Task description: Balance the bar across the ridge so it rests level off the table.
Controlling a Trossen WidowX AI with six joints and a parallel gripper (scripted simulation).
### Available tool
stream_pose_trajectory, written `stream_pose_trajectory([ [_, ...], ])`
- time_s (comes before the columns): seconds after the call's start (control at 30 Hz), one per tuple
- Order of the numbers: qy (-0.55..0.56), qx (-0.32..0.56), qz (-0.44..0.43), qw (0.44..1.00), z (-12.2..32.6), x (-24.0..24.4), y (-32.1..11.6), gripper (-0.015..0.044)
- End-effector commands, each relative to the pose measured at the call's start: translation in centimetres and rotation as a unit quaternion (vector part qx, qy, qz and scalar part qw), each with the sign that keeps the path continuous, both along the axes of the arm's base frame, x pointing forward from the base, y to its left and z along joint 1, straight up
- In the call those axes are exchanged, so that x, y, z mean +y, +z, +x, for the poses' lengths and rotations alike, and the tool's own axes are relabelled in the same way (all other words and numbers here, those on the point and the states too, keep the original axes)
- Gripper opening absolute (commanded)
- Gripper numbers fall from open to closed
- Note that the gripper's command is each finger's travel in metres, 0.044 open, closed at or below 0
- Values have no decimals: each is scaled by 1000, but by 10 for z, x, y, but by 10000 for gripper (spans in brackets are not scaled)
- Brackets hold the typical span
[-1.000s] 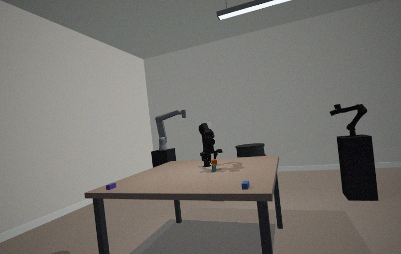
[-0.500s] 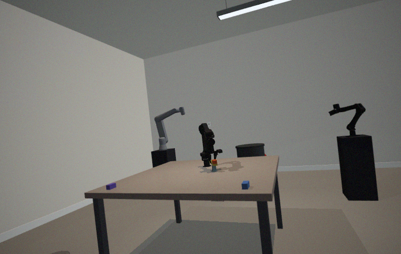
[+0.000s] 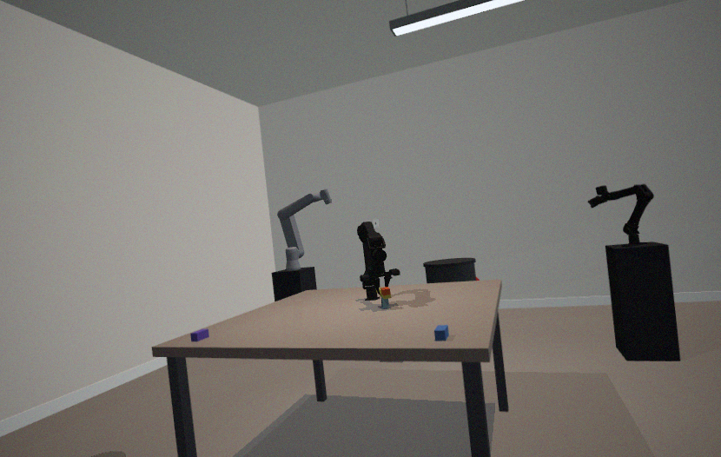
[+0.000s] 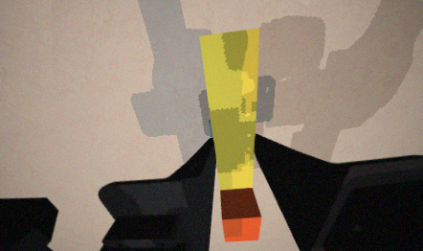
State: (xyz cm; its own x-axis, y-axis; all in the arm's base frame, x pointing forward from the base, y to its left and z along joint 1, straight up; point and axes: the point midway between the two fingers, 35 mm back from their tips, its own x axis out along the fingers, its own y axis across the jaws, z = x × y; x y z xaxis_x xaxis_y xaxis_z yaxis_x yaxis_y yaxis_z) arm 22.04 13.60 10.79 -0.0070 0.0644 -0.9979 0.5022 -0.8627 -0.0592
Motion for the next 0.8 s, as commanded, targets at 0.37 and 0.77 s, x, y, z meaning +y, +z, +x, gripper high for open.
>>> stream_pose_trajectory([
  [0.37,-4,0,0,1000,0,0,-2,0],
  [0.77,-4,0,0,1000,0,0,-3,0],
])
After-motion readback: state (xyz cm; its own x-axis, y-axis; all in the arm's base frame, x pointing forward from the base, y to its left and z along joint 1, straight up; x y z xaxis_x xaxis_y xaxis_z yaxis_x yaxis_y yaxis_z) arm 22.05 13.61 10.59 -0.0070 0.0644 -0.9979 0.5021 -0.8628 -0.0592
